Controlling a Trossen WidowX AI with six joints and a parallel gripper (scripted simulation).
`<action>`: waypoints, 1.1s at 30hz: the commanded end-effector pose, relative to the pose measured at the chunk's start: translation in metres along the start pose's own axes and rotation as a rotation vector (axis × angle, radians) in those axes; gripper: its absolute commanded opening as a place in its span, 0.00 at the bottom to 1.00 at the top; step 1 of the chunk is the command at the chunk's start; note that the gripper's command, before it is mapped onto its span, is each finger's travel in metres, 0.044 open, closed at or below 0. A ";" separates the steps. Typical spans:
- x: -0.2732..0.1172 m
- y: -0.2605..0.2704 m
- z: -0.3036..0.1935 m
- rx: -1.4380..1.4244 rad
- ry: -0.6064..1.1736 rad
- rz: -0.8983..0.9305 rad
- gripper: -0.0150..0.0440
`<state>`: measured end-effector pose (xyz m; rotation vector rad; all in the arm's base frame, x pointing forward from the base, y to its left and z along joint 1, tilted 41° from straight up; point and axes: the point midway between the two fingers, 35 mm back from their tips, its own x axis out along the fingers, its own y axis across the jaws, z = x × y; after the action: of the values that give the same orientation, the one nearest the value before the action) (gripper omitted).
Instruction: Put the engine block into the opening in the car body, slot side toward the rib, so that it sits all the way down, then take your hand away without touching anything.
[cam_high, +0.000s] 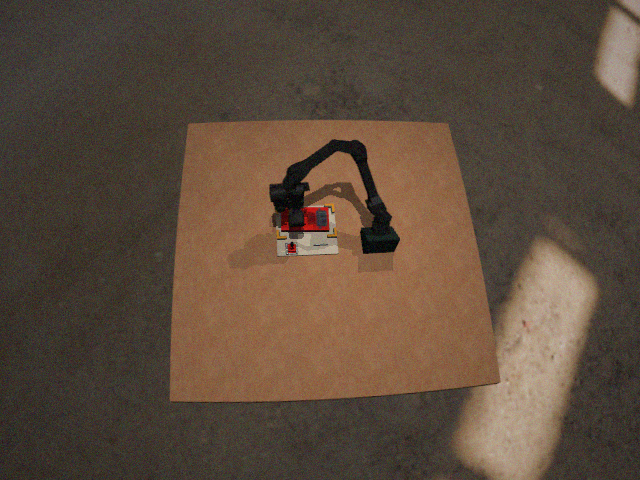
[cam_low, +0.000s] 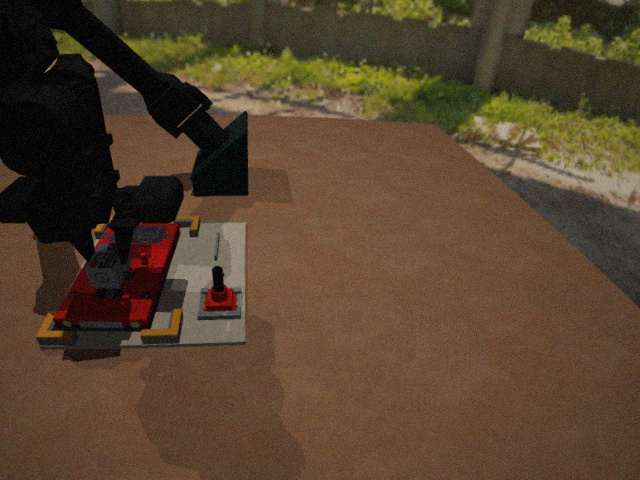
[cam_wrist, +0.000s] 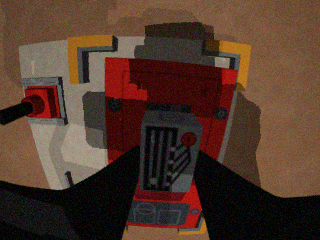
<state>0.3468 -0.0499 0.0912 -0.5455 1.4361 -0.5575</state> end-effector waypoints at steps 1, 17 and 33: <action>0.002 0.000 0.000 -0.005 0.000 -0.004 0.52; 0.005 0.000 0.000 -0.005 0.000 -0.004 0.52; 0.009 0.000 0.000 -0.005 0.000 -0.004 0.52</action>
<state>0.3473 -0.0549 0.0855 -0.5457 1.4358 -0.5578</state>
